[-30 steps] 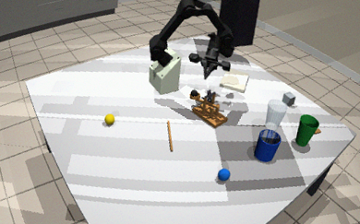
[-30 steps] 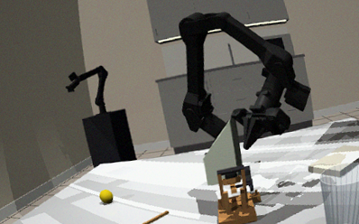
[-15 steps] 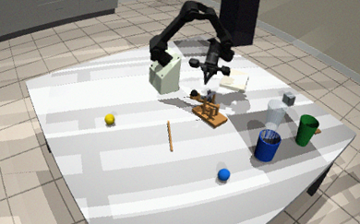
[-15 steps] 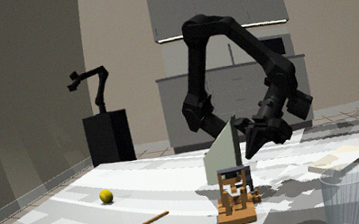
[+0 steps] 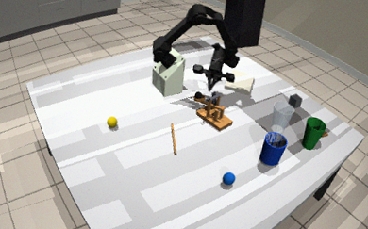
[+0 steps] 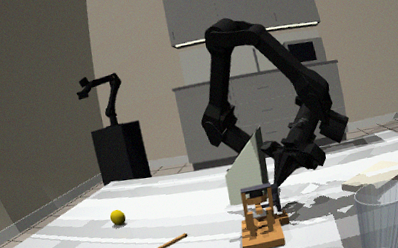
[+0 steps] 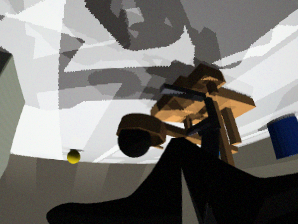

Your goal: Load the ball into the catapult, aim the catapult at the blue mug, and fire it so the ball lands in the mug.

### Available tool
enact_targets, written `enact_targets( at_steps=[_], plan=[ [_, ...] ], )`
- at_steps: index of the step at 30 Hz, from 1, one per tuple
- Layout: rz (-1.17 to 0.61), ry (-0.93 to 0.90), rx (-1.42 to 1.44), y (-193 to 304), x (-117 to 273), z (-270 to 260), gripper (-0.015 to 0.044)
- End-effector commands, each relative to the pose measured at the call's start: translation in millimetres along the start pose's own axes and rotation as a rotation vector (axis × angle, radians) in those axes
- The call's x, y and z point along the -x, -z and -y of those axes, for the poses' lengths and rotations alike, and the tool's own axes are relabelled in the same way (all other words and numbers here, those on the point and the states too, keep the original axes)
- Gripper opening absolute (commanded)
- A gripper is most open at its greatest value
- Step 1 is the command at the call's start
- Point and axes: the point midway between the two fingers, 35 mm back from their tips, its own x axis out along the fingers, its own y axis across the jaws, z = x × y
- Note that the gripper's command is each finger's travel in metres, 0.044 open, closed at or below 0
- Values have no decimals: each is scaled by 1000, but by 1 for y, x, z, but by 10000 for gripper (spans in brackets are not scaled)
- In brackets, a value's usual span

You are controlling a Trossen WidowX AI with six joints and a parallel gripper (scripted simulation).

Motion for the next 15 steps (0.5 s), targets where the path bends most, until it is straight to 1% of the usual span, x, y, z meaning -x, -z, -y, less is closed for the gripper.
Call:
enact_targets(
  at_steps=[1,15],
  plan=[
    [-4,4,4,-4,-4,0,0],
    [-6,3,3,-20,-21,-2,0]
  ],
)
